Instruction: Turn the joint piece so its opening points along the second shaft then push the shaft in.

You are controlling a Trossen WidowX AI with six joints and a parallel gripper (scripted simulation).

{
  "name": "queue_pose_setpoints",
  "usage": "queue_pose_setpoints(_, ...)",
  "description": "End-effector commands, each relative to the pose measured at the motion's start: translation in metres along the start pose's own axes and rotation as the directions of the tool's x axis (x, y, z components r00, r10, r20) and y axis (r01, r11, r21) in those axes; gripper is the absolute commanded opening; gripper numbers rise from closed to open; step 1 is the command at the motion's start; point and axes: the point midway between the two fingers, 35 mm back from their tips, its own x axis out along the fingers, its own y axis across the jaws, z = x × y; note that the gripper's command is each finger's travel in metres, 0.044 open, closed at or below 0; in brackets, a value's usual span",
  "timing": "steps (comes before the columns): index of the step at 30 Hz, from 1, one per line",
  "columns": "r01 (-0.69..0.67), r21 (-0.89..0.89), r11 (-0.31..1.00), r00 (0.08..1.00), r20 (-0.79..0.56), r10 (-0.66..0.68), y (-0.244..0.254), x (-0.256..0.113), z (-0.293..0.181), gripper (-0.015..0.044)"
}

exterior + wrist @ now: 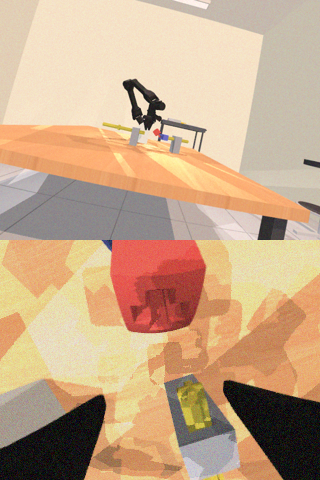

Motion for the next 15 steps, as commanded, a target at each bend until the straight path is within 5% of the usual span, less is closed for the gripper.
queue_pose_setpoints(1,0.006,0.001,1.000,1.000,0.003,-0.006,-0.001,0.000,0.014,0.0440)
queue_pose_setpoints(15,0.006,0.002,1.000,1.000,0.005,-0.006,0.001,0.002,0.062,0.0440)
